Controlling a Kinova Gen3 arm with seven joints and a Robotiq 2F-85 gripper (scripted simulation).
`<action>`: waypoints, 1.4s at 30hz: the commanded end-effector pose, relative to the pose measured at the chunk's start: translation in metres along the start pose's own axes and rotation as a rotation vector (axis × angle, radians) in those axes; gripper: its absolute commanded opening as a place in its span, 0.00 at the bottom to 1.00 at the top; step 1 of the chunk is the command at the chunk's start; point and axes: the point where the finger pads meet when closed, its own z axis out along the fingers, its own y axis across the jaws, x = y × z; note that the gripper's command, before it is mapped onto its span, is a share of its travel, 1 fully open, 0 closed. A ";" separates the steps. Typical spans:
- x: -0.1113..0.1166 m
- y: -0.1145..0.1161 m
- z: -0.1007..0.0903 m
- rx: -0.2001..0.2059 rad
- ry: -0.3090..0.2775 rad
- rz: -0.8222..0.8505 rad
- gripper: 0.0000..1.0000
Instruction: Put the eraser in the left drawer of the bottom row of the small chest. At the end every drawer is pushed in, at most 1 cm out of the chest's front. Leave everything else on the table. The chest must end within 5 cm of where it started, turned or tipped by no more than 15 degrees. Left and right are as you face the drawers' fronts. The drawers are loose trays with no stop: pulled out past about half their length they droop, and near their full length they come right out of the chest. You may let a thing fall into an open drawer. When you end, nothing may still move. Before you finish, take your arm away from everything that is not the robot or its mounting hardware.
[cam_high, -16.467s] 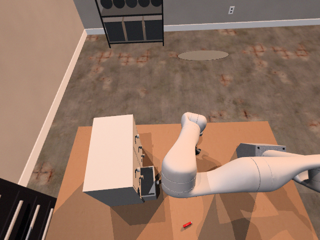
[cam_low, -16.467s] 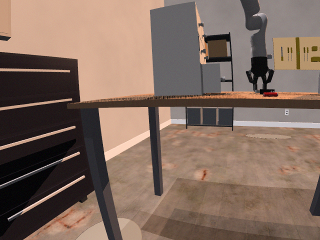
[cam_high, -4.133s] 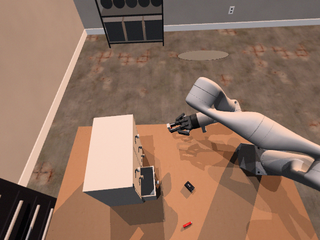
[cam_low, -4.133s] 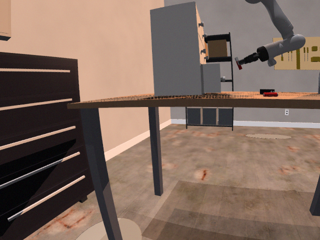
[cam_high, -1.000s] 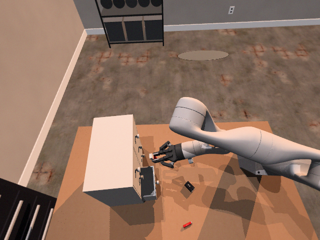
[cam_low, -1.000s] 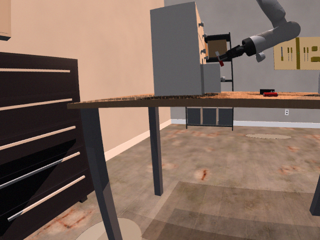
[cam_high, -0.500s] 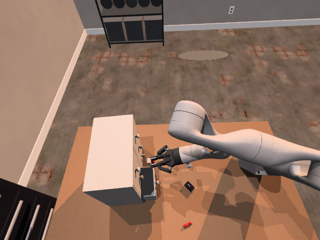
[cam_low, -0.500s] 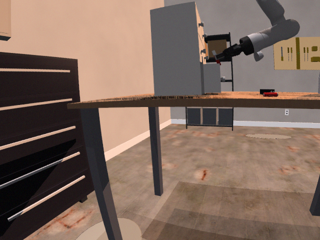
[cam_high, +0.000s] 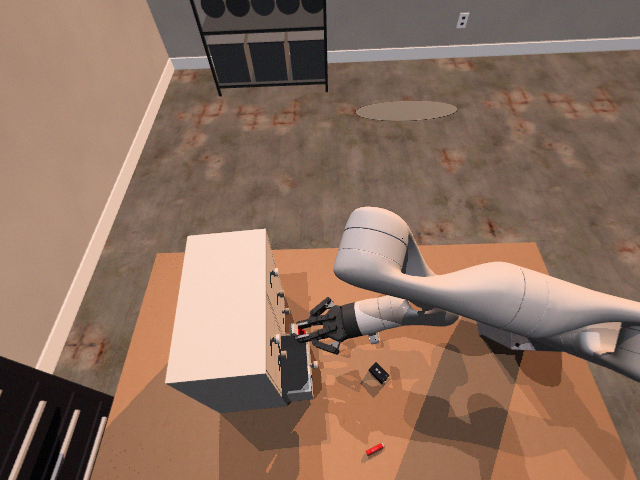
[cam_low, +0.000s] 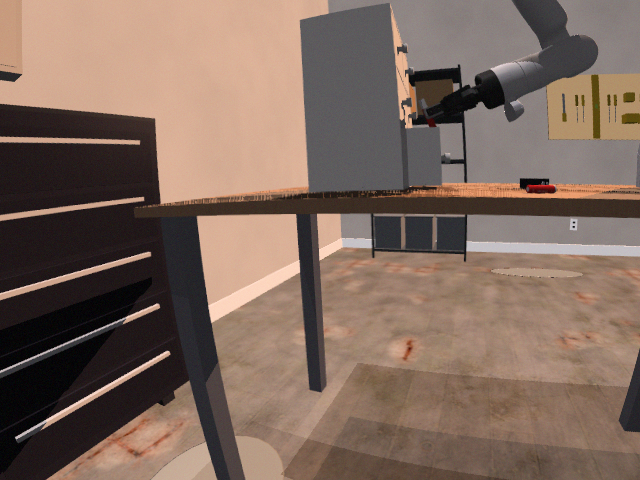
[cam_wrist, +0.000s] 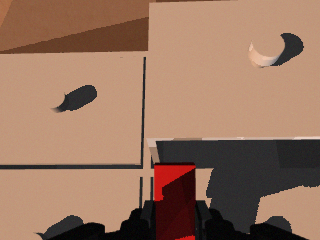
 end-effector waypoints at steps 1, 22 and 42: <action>-0.002 0.004 0.002 -0.003 -0.003 -0.002 0.19; -0.005 0.017 0.010 -0.003 -0.003 -0.002 0.19; -0.006 0.022 0.013 -0.003 -0.003 -0.002 0.19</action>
